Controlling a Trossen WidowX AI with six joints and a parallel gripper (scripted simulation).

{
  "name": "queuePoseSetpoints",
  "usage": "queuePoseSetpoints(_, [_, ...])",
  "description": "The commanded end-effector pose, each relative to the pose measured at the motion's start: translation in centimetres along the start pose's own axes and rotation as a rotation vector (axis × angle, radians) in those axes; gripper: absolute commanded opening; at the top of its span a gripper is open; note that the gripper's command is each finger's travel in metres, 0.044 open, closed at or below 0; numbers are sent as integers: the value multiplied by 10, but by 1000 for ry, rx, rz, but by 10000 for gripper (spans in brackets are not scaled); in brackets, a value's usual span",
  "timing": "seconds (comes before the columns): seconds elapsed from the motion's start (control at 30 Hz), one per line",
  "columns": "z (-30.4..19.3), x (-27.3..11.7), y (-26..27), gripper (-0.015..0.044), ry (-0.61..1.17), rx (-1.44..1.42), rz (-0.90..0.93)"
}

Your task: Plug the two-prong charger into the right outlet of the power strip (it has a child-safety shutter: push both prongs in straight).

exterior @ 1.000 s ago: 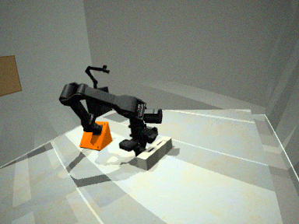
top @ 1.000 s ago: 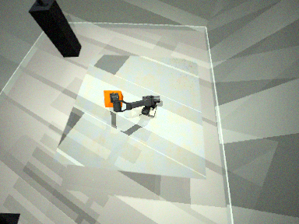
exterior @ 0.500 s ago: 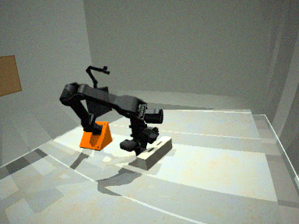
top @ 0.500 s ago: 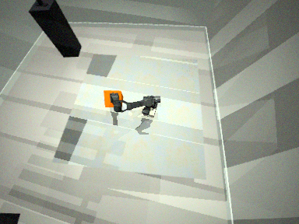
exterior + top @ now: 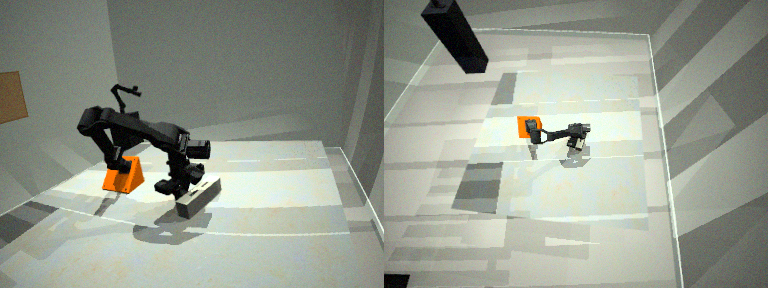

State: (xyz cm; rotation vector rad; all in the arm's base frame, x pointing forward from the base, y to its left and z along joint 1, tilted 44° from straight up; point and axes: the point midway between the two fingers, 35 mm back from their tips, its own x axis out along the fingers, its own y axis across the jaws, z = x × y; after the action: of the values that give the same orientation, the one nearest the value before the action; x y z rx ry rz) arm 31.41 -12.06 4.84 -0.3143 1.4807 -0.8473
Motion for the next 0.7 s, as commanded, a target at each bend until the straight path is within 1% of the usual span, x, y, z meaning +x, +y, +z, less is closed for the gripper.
queuePoseSetpoints(0.0, [3, -1, -1, 0, -8, 4, -1])
queuePoseSetpoints(0.67, [11, -1, -1, 0, -8, 5, -1])
